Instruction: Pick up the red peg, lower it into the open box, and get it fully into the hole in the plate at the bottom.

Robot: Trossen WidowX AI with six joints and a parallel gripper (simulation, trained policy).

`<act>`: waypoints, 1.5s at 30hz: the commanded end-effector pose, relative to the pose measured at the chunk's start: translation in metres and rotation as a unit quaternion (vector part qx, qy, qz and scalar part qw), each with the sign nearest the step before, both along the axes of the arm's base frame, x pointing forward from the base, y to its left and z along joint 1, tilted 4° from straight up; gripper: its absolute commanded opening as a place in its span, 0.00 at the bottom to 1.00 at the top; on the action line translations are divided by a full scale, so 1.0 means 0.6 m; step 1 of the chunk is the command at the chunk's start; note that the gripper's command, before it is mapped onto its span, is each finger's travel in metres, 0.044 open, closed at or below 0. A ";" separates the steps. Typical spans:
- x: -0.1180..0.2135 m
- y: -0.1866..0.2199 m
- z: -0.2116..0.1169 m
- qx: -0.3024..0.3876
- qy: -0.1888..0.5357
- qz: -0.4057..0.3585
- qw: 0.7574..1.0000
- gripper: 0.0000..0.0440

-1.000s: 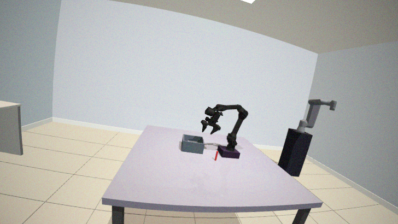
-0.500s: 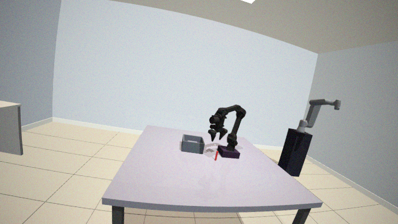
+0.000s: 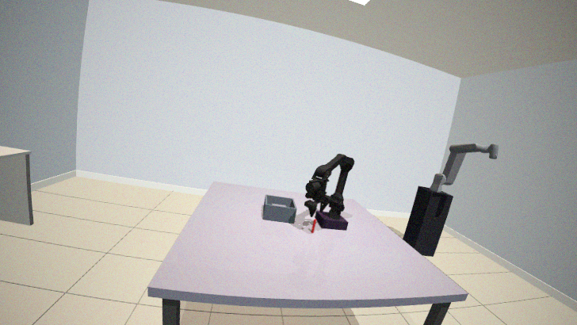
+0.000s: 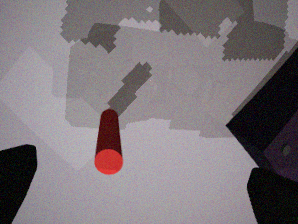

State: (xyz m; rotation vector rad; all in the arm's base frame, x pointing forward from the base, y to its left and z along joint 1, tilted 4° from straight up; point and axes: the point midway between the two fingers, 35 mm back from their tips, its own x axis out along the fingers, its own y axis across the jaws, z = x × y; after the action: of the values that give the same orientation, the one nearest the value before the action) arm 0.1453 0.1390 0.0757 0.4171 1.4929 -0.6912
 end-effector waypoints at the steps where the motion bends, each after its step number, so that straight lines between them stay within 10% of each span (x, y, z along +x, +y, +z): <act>1: -0.004 0.006 -0.029 0.002 0.004 0.007 1.000 1.00; 15: 0.008 0.013 -0.131 0.018 -0.016 0.027 0.999 0.96; 32: -0.011 -0.004 -0.177 -0.020 0.033 0.028 0.999 0.01; 45: 0.033 0.010 -0.100 -0.026 -0.009 0.056 0.998 0.00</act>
State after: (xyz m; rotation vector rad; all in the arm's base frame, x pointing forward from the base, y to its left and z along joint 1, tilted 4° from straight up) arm 0.1577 0.1436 0.0024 0.2986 1.4892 -0.6490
